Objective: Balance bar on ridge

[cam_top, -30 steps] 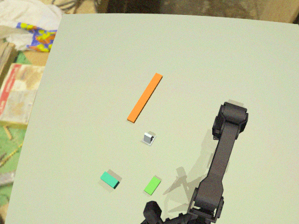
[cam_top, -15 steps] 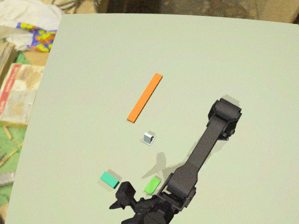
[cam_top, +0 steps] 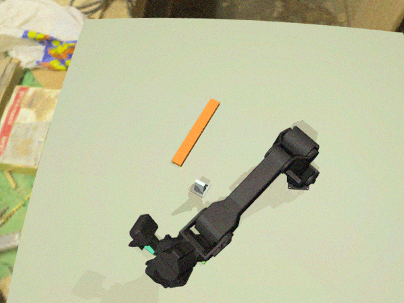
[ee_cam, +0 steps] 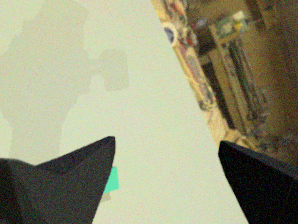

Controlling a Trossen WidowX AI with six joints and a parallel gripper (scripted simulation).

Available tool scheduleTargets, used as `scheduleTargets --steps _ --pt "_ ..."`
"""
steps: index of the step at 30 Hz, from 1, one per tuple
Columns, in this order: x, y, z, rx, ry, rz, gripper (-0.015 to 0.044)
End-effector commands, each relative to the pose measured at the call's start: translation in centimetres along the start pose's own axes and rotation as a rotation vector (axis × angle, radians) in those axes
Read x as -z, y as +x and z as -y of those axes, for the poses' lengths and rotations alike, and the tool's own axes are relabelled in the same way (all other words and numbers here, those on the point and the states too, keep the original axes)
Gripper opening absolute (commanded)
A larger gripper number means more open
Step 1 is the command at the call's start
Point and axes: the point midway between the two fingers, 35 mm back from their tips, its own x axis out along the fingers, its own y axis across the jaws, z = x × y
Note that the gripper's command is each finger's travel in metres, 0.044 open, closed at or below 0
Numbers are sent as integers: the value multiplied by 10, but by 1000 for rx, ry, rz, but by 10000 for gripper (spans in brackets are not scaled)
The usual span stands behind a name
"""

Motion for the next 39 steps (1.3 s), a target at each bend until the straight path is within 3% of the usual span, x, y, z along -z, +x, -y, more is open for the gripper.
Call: scheduleTargets --steps 1,23,39 --pt "18 12 13 -10 -30 -47 315" --pt "132 60 72 -113 -108 -300 315" --pt "219 72 100 -226 -118 -453 315"
